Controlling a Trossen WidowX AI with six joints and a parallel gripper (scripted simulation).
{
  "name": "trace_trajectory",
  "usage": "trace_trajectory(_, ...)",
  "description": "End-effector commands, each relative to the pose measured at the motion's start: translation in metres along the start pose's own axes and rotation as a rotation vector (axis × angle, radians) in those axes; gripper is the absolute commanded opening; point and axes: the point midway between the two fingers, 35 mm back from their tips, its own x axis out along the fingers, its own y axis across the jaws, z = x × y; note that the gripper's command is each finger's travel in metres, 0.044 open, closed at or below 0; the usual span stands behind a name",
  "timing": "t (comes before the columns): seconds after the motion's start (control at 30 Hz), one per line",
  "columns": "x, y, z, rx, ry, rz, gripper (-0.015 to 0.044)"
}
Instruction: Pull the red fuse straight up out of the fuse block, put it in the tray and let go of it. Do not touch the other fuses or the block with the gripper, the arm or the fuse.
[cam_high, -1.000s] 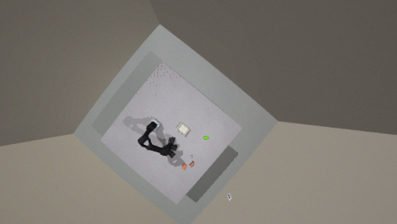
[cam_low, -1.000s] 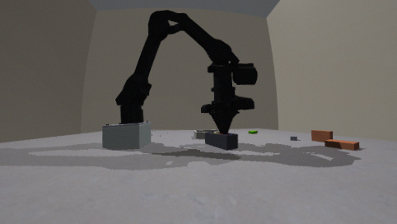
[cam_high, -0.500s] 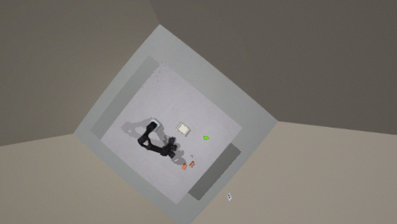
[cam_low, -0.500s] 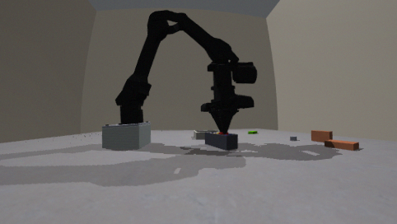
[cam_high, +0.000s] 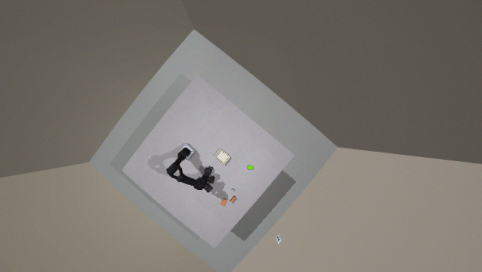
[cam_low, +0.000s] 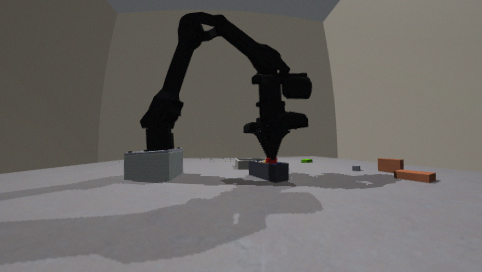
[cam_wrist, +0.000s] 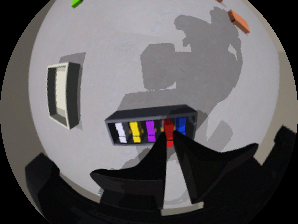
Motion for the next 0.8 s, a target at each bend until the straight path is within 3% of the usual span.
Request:
trace_trajectory(0.0, -0.003, 0.000, 0.001, 0.003, -0.004, 0.000, 0.0000)
trace_trajectory(0.77, -0.015, 0.000, 0.001, 0.004, -0.004, 0.001, 0.0000)
